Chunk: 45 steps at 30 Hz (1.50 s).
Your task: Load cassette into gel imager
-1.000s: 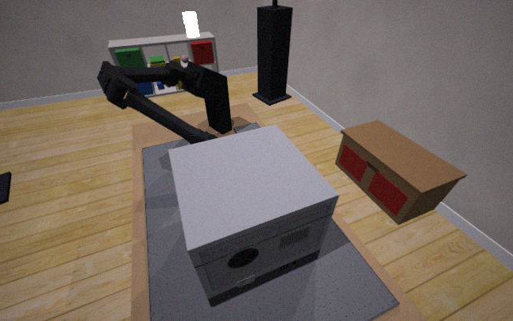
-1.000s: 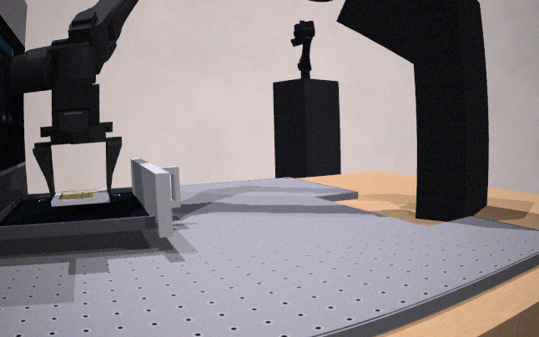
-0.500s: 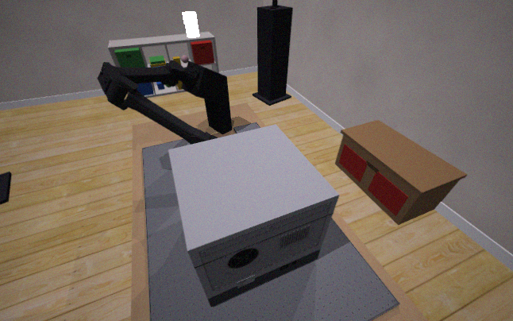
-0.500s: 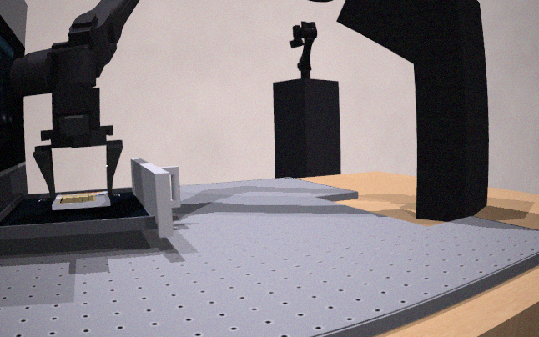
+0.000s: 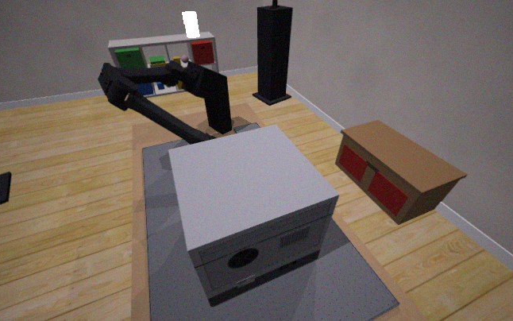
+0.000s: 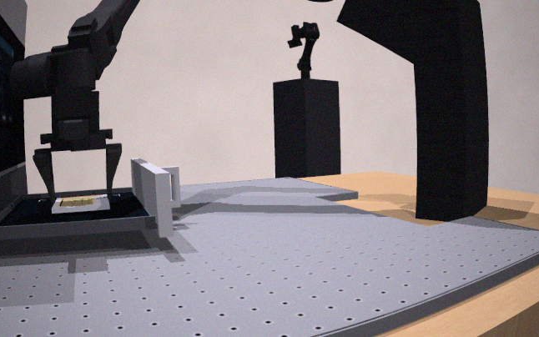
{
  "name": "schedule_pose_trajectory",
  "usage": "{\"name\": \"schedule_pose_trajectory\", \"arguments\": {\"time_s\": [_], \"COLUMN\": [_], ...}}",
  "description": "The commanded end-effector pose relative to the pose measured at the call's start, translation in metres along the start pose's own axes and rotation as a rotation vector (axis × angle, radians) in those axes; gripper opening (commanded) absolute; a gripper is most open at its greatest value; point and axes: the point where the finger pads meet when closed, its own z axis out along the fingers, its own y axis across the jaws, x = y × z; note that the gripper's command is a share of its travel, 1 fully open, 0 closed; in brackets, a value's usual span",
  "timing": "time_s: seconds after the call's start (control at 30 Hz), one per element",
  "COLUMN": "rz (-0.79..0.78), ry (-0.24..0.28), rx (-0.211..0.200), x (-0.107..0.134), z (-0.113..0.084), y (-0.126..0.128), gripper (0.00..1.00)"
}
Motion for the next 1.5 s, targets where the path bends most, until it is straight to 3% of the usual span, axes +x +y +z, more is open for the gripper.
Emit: {"name": "schedule_pose_trajectory", "arguments": {"time_s": [0.0,1.47], "rz": [-0.006,-0.005], "ry": [-0.001,0.000], "rx": [0.015,0.007], "x": [-0.003,-0.002], "z": [0.001,0.011], "y": [-0.006,-0.003], "gripper": [0.80,0.80]}}
